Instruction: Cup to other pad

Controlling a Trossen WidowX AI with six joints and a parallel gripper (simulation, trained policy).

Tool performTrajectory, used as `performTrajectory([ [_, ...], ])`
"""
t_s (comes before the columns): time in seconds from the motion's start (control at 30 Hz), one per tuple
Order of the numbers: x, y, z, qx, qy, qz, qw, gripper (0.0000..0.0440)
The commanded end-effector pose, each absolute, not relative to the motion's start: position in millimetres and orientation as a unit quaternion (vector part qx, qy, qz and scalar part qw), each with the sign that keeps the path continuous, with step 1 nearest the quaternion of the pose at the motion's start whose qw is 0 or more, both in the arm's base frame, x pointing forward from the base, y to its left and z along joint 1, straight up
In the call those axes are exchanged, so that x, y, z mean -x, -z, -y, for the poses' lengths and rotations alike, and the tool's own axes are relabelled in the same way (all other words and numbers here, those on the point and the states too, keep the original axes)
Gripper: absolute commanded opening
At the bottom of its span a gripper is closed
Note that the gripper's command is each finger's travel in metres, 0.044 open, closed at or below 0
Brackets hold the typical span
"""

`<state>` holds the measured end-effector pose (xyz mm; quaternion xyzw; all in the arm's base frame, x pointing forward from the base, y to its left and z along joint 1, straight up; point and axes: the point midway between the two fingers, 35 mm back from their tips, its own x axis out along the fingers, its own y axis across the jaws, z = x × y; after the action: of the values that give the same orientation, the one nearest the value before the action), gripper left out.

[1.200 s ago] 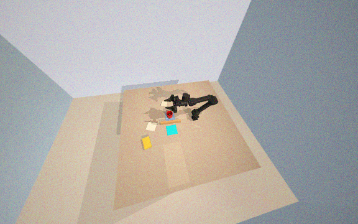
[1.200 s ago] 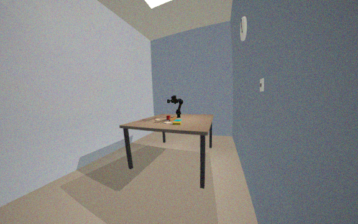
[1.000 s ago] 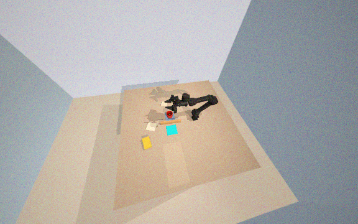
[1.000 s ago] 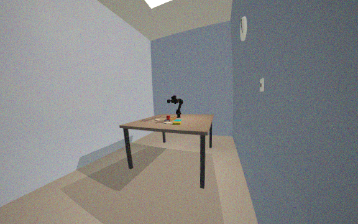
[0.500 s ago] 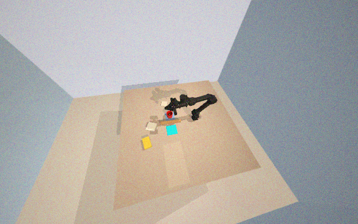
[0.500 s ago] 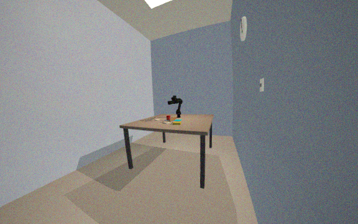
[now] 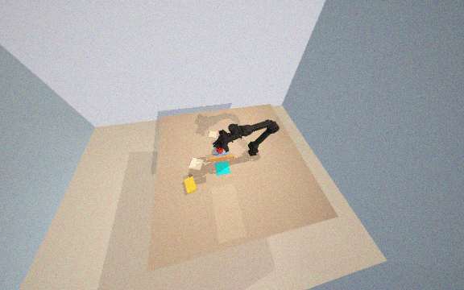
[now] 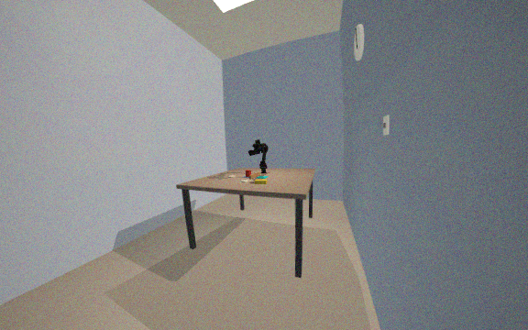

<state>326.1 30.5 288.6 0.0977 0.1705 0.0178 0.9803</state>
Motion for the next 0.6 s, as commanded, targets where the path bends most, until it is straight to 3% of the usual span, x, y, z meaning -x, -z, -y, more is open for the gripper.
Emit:
performTrajectory([
  [0.0, -328.2, -281.6, -36.3, -0.11, -0.019, -0.206, 0.972, 0.0103],
  [0.57, -329.4, -255.0, -48.4, -0.12, 0.0, -0.341, 0.932, 0.0079],
])
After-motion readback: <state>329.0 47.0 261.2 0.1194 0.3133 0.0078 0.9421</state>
